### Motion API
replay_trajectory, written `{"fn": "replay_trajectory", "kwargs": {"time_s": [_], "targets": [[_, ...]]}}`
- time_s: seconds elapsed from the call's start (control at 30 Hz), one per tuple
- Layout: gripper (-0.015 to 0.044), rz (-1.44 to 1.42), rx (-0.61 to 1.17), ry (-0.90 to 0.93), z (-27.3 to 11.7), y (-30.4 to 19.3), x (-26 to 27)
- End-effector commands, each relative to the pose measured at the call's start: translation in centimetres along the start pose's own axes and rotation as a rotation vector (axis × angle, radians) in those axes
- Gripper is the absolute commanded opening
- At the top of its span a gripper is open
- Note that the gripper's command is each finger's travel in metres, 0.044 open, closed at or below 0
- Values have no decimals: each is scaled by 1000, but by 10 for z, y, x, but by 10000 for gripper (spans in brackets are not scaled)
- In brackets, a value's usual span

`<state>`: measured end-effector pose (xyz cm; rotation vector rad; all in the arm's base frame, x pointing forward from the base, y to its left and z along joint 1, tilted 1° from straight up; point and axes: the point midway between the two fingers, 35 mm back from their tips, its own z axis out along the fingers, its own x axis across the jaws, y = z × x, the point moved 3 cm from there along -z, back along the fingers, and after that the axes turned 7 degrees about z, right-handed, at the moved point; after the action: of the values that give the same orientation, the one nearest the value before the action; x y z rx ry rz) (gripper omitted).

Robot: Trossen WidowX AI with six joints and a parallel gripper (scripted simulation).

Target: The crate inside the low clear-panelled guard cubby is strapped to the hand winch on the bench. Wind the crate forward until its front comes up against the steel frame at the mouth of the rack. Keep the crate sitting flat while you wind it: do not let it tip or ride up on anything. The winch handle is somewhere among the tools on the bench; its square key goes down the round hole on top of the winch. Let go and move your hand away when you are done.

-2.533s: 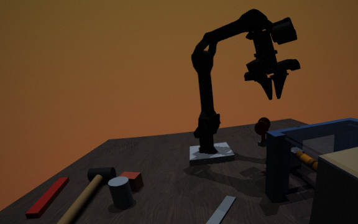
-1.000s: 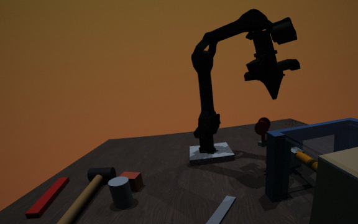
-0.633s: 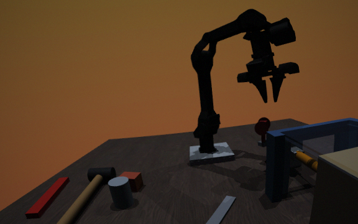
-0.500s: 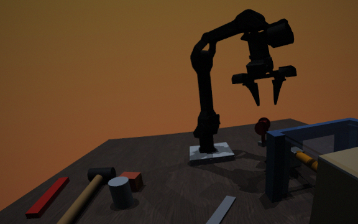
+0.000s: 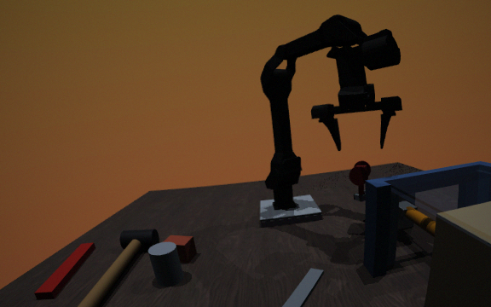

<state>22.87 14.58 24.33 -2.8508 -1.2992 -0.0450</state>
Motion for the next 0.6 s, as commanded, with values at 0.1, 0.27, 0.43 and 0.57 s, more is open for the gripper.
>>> {"fn": "replay_trajectory", "kwargs": {"time_s": [0.1,0.27,0.43,0.57], "targets": [[440,-6,5,-3,11,0,1],[440,-6,5,-4,19,0,2],[440,-6,5,-4,27,0,2],[440,-6,5,-5,33,0,2]]}}
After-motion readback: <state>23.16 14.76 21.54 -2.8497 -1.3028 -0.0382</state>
